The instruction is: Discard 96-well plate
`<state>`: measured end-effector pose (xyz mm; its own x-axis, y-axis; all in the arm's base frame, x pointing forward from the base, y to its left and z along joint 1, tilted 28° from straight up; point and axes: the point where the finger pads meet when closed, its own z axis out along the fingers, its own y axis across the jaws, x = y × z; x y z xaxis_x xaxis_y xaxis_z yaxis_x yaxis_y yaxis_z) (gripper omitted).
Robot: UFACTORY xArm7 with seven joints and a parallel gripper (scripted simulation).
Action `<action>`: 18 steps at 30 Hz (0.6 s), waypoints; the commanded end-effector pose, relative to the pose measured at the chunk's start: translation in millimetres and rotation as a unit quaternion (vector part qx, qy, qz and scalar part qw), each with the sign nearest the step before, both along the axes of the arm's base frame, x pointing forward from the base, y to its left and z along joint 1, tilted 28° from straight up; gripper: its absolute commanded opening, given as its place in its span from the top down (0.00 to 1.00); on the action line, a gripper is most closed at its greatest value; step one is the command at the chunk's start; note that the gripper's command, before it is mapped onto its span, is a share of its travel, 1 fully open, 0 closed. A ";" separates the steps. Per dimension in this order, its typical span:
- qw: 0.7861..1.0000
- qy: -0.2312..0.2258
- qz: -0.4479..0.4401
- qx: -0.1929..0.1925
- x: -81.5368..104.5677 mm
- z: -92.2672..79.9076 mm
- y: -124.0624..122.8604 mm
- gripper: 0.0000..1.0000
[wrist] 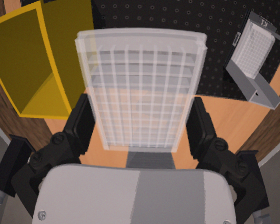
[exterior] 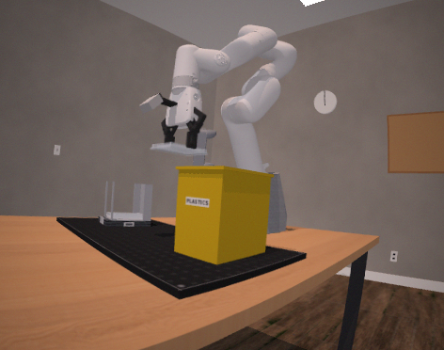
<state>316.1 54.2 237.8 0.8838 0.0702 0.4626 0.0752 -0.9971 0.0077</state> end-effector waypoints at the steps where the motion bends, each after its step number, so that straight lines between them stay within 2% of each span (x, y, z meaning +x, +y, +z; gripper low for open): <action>1: 1.000 -0.002 0.000 0.000 0.4 1.0 16.2 1.00; 18: 1.000 -0.002 0.000 0.000 -1.3 -0.7 66.3 1.00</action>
<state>314.2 107.5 236.2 0.8838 0.0704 0.4626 0.0754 -0.9971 0.0077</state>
